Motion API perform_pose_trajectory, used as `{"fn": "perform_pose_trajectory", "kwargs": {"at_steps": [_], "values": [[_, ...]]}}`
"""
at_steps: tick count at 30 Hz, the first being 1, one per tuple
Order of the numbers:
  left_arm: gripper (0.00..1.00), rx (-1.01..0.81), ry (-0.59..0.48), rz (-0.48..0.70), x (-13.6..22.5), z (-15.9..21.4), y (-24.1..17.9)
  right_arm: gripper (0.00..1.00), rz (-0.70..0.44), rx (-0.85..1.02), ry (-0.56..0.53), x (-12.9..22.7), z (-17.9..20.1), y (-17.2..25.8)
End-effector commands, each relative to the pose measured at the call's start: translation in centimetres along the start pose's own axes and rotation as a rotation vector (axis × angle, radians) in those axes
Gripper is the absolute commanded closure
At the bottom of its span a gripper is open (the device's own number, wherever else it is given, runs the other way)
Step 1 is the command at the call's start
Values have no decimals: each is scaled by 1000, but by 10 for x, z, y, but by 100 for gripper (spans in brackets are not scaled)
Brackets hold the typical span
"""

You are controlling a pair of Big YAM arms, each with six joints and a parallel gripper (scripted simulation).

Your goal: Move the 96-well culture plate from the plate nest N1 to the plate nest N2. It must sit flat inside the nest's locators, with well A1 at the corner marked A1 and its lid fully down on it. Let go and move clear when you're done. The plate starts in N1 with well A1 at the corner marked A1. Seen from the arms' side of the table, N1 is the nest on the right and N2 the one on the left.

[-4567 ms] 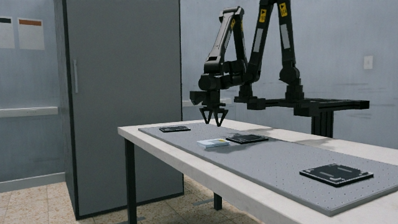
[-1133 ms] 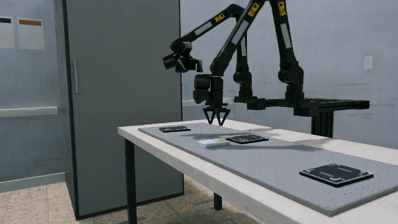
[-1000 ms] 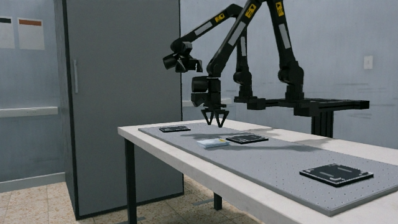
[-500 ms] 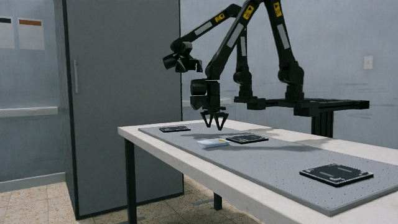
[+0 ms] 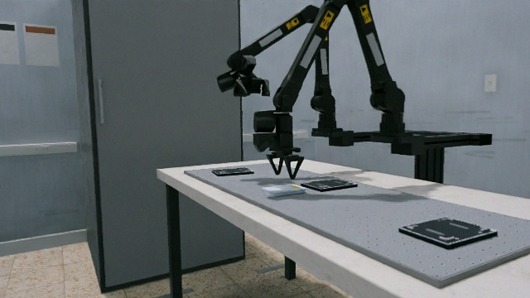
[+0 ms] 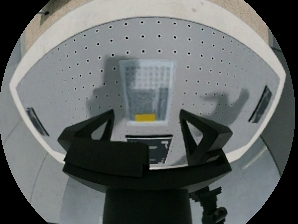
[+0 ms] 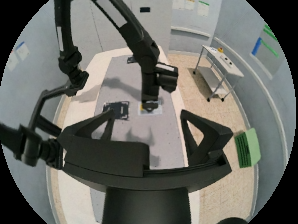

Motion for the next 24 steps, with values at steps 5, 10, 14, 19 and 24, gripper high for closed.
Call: {"fn": "perform_pose_trajectory", "kwargs": {"at_steps": [5, 10, 14, 19, 24], "values": [[0, 8, -10, 3, -13, -7, 0, 0, 27, 71, 2, 12, -23, -12], [0, 8, -19, 5, -19, -11, 0, 0, 27, 71, 2, 12, -23, -12], [0, 9, -33, 7, -18, -16, -1, 0, 27, 71, 2, 12, -23, -12], [0, 9, -26, 6, -28, -15, 0, 0, 27, 71, 2, 12, -23, -12], [0, 10, -26, 6, -36, -15, 0, 0, 27, 71, 2, 12, -23, -12]]}}
Point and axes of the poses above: on each arm, the point where the finger pads meet when closed, its own x axis back along the fingers, its own y axis across the jaws, z = x × y, the point moved 8 cm from there along x, back along the fingers, and after that the axes turned 4 degrees about -x, right-handed, at the moved point
